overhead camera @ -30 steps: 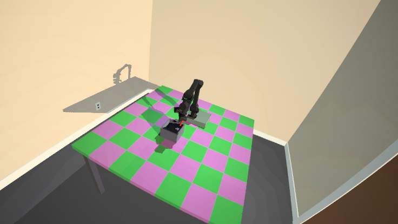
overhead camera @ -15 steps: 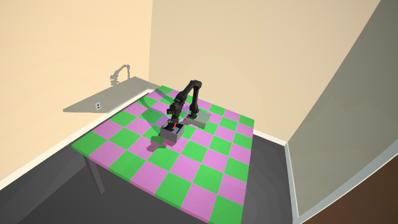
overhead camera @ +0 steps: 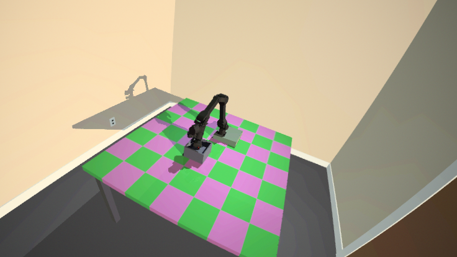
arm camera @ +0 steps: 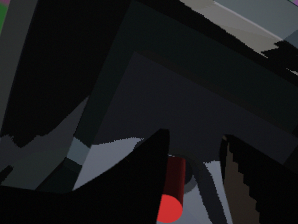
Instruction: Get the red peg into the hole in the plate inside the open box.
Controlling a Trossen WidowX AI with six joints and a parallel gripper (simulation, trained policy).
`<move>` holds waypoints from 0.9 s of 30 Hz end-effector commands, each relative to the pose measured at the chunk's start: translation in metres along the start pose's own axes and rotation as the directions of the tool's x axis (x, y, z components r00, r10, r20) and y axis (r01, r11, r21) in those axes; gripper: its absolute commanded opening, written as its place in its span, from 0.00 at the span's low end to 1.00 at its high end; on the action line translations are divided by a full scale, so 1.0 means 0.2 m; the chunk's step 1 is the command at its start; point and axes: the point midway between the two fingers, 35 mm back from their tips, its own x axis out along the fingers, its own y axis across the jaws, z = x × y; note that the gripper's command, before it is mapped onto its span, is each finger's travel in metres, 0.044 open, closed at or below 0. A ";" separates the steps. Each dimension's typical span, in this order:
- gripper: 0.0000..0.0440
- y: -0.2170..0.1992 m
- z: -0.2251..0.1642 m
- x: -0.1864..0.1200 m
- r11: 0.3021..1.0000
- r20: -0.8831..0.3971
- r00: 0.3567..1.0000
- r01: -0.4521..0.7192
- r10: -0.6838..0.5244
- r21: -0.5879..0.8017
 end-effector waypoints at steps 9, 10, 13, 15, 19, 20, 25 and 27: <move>0.28 0.09 0.10 0.06 0.999 -0.015 1.000 -0.011 0.010 -0.040; 0.28 0.09 0.11 0.06 0.999 -0.018 1.000 -0.012 0.011 -0.042; 0.27 0.11 0.13 0.07 0.999 -0.024 1.000 -0.014 0.013 -0.046; 0.26 0.12 0.15 0.08 0.999 -0.028 1.000 -0.014 0.013 -0.048; 0.23 0.13 0.18 0.09 0.999 -0.038 0.999 -0.016 0.014 -0.052; 0.23 0.13 0.19 0.09 0.998 -0.040 0.999 -0.017 0.015 -0.052; 0.20 0.14 0.24 0.10 0.998 -0.048 0.999 -0.019 0.016 -0.055; 0.19 0.14 0.27 0.10 0.998 -0.048 0.999 -0.020 0.017 -0.057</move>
